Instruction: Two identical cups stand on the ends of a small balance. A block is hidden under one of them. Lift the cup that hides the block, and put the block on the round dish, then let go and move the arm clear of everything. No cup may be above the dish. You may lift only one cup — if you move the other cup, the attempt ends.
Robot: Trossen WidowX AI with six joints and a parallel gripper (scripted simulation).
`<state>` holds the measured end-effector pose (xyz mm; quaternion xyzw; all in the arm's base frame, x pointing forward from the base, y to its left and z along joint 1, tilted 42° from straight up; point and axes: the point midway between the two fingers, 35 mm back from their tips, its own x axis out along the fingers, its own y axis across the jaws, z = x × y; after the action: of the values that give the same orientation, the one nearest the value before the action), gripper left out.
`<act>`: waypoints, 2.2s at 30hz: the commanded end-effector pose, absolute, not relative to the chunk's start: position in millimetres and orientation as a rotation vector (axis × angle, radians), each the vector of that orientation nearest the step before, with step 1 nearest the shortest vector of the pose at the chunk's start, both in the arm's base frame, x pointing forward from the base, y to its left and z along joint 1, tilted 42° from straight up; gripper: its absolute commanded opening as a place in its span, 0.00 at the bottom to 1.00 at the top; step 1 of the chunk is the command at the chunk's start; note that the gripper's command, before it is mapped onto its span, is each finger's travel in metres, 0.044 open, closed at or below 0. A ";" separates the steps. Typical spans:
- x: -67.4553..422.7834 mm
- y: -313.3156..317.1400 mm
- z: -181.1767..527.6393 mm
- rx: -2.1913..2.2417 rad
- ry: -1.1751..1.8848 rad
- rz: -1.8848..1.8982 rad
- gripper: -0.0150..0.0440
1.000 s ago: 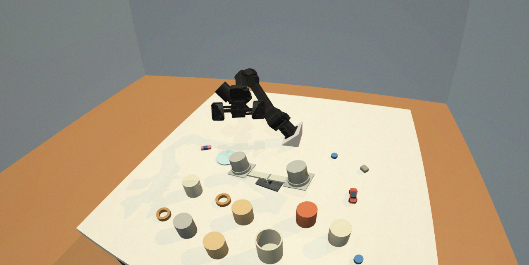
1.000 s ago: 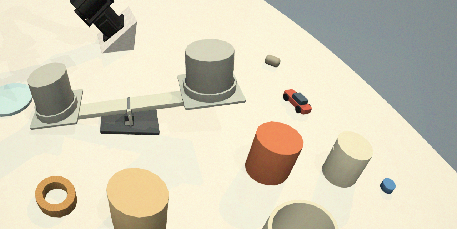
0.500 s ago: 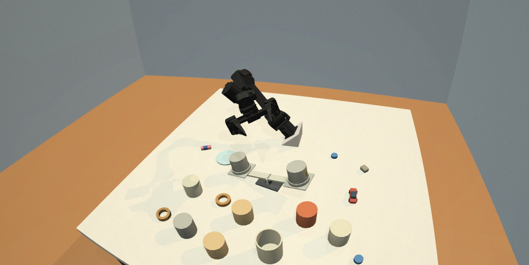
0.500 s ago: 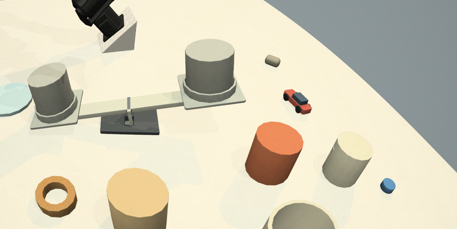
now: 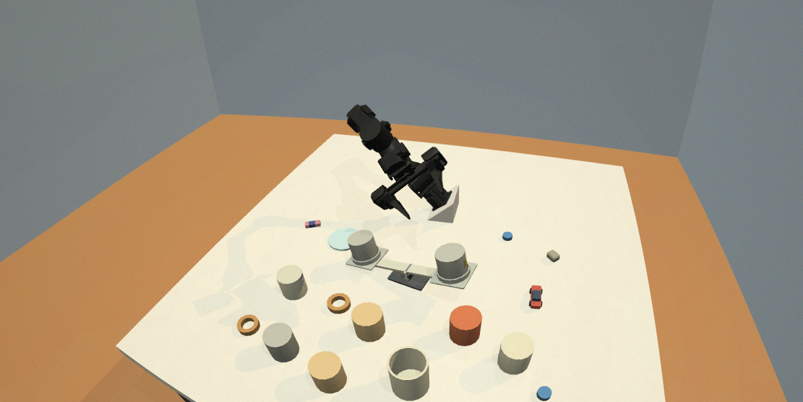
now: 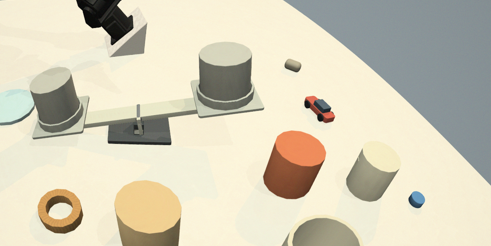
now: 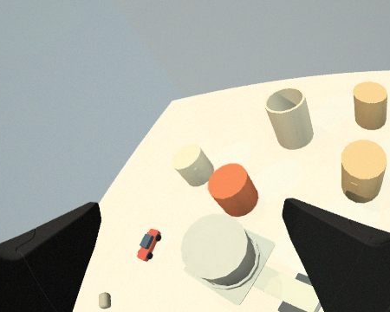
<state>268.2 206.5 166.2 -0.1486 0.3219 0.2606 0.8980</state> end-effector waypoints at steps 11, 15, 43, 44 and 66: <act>223.6 202.4 129.7 -0.299 0.951 0.240 1.00; 209.5 194.5 123.3 -0.332 0.988 0.108 1.00; 171.0 179.9 169.1 -0.597 0.628 -0.305 1.00; 174.3 177.5 169.4 -0.623 0.646 -0.309 1.00; 233.5 116.6 180.1 -1.167 1.110 -0.204 1.00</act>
<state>227.6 121.9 177.9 -0.5027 0.4772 -0.1090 0.7125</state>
